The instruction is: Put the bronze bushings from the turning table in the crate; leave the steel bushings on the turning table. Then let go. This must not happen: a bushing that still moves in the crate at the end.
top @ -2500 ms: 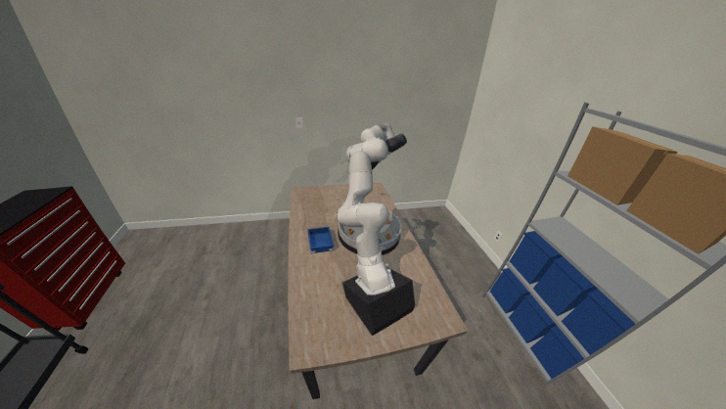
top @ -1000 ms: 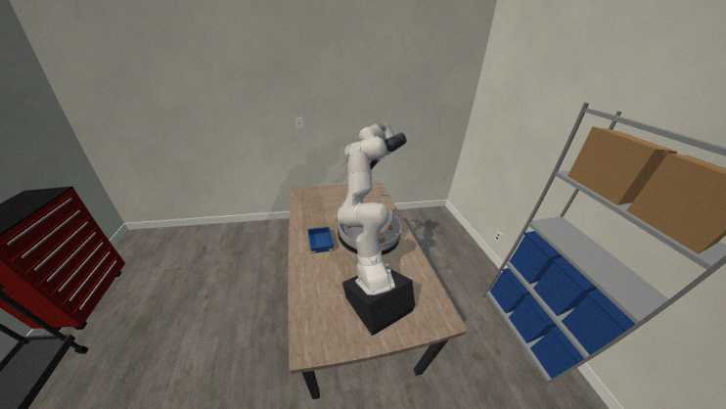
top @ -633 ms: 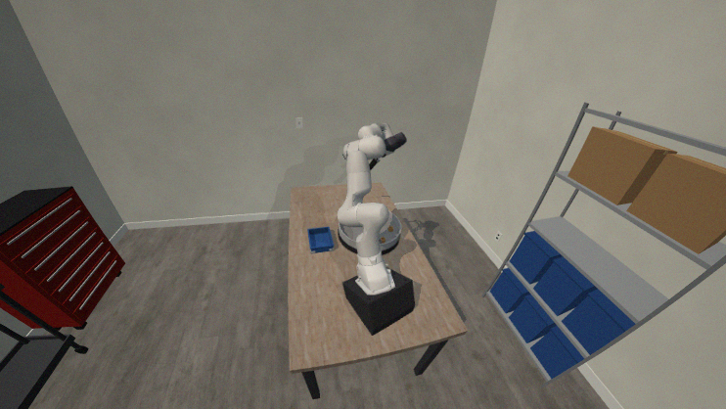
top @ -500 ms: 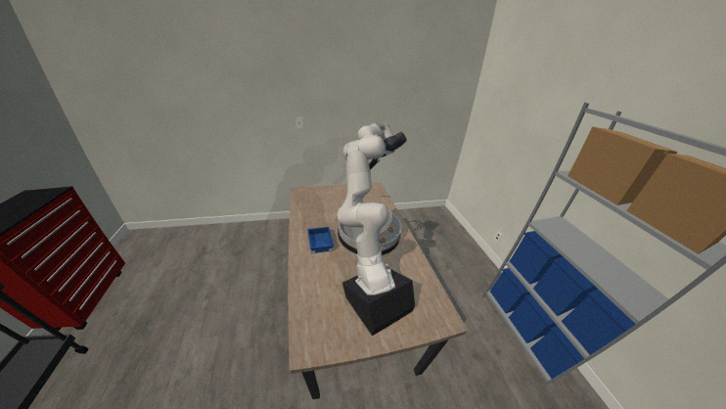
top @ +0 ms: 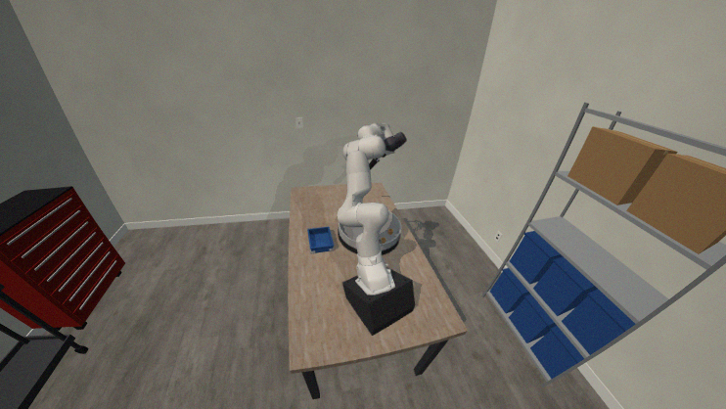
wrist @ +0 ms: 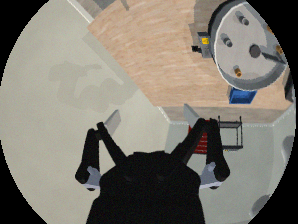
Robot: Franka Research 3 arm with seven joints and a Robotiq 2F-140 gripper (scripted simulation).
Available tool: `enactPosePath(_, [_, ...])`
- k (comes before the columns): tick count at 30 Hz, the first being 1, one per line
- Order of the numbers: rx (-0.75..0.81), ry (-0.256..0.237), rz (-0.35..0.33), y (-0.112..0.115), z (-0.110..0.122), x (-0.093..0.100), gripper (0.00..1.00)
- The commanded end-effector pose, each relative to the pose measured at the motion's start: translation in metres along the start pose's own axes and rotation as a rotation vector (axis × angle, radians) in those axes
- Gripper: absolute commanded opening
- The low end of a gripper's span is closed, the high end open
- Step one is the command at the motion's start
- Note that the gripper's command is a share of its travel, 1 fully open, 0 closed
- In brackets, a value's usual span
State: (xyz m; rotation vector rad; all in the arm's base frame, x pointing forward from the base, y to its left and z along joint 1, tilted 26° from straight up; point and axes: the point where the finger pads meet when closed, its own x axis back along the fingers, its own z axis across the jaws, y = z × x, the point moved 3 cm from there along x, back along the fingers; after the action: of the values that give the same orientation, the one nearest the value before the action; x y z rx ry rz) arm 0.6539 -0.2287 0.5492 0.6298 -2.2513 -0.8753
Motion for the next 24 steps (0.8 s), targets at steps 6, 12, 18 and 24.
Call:
enactPosePath(6, [-0.139, 0.007, 0.039, -0.002, 0.015, 0.006, 1.00])
enactPosePath(12, [-0.139, 0.007, 0.039, -0.002, 0.015, 0.006, 1.00])
enactPosePath(18, [-0.139, 0.007, 0.039, -0.002, 0.015, 0.006, 1.00])
enactPosePath(24, [-0.139, 0.007, 0.039, -0.002, 0.015, 0.006, 1.00])
